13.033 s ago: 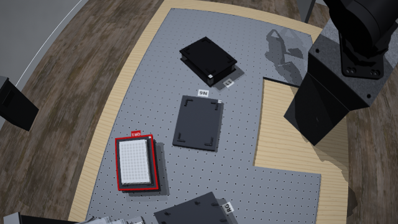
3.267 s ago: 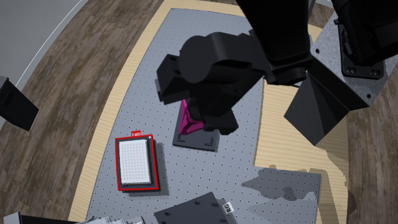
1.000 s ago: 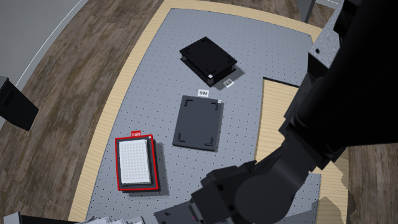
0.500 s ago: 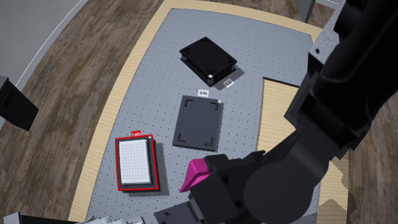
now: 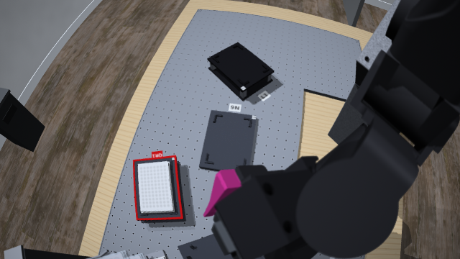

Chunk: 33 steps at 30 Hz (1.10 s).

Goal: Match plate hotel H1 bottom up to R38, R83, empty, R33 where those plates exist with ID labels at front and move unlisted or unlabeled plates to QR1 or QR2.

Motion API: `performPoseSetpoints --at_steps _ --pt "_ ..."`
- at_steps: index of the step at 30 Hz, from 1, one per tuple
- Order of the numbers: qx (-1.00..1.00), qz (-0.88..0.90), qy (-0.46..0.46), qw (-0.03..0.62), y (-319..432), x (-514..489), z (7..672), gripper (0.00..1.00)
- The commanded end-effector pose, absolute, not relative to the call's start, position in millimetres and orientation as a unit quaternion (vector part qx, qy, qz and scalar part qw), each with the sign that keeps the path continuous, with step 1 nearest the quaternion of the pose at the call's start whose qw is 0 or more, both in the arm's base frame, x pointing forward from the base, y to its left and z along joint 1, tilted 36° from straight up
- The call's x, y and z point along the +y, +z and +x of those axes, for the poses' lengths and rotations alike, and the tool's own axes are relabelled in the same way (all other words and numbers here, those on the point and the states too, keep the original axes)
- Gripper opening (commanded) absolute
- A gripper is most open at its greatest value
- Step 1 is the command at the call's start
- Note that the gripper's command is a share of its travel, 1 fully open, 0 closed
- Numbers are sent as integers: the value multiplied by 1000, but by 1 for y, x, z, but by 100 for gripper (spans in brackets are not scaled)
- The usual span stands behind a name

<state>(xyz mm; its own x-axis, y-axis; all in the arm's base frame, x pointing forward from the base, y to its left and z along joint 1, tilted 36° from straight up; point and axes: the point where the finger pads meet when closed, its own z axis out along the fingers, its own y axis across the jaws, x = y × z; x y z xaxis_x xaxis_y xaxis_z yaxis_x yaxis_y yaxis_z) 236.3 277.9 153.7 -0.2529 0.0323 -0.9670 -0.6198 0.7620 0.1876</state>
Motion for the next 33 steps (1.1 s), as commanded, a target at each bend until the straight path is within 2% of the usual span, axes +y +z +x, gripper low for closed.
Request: performPoseSetpoints --at_steps 1,10,18,33 --pt "737 -196 293 577 167 277 230 100" --pt "729 -191 300 585 202 272 225 100" --pt "741 -199 289 573 185 269 224 100" --pt "728 -190 301 586 202 274 229 100"
